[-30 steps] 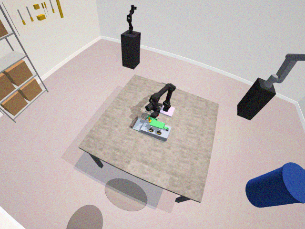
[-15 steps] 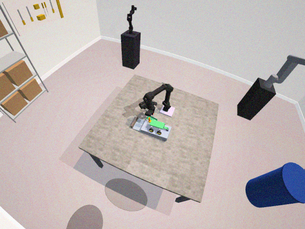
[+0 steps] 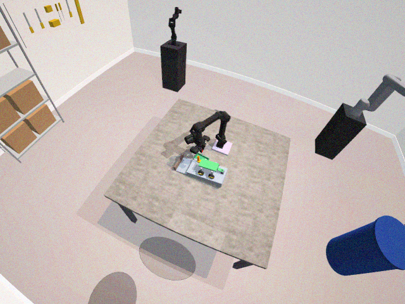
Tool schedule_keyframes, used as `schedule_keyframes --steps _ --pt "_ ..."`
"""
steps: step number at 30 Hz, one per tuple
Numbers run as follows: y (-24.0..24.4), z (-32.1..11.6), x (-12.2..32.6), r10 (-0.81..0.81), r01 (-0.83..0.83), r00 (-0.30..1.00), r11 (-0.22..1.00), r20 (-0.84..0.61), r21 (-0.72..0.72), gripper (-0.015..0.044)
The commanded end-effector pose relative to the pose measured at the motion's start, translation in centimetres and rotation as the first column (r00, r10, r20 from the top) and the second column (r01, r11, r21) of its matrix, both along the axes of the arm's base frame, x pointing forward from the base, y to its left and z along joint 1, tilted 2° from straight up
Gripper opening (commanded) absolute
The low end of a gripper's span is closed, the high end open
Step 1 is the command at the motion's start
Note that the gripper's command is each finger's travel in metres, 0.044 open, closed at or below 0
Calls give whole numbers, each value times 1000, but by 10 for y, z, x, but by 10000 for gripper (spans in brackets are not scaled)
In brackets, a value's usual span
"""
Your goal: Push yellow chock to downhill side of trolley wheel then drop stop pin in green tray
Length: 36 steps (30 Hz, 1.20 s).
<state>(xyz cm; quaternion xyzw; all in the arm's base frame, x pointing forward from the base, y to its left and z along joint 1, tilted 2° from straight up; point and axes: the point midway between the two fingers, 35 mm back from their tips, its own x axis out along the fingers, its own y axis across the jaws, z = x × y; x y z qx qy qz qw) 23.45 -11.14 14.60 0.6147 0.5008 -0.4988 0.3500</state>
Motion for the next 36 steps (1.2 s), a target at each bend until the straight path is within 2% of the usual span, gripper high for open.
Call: schedule_keyframes --steps 1,9,18,36 --pt "1 2 -1 -123 123 992 992 -15 -28 0" --pt "2 2 -2 -368 364 929 928 -39 -73 0" --pt "4 3 -2 -604 595 795 794 -55 -122 0" --pt "8 3 0 -931 899 361 362 -49 -245 0"
